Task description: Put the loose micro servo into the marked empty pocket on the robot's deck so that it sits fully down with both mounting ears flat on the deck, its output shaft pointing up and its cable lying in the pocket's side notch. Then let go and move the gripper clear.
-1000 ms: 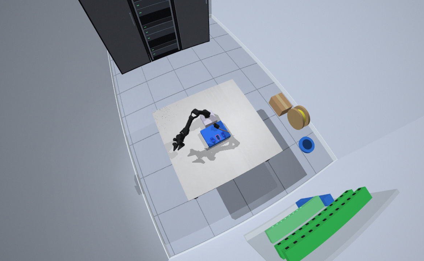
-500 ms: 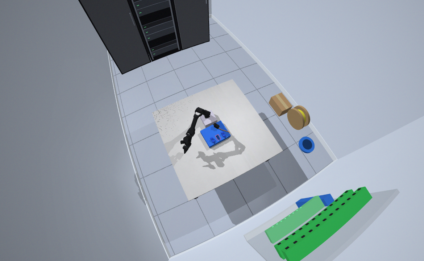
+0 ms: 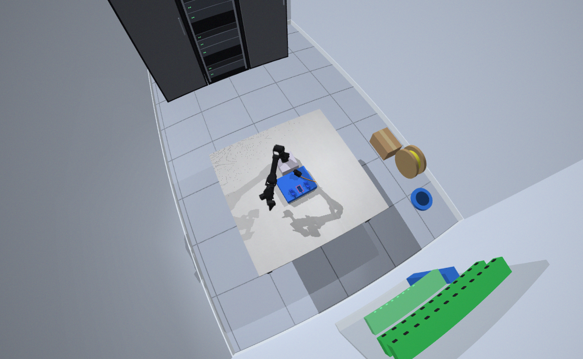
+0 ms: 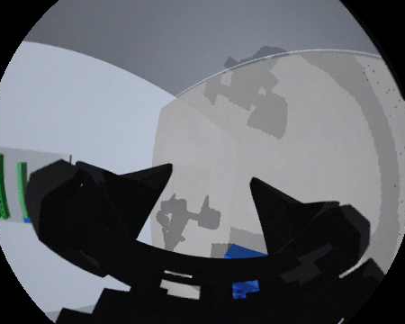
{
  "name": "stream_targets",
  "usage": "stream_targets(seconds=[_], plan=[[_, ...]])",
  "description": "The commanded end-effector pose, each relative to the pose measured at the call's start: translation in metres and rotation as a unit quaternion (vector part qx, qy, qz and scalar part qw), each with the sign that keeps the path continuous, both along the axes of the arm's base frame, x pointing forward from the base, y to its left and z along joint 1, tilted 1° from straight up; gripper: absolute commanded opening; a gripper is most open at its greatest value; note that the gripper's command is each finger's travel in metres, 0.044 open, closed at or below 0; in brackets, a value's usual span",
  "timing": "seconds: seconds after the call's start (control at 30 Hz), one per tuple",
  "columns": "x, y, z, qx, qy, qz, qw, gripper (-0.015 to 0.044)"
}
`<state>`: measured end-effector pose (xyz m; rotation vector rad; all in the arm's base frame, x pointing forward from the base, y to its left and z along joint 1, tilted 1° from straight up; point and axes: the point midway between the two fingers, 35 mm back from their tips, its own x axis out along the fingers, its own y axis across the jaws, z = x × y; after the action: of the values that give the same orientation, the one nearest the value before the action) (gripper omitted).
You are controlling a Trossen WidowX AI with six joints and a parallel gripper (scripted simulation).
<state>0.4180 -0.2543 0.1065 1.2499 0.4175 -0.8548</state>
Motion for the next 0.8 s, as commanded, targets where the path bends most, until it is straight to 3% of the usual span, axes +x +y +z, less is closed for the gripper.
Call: stream_targets(seconds=[0.0, 0.37, 0.77], plan=[[-0.002, 0.031, -0.003, -0.016, 0.038, 0.057, 0.998, 0.0440], [-0.012, 0.108, -0.003, -0.060, 0.116, 0.209, 0.969, 0.0440], [-0.040, 0.183, -0.003, -0.110, 0.186, 0.375, 0.902, 0.0440]])
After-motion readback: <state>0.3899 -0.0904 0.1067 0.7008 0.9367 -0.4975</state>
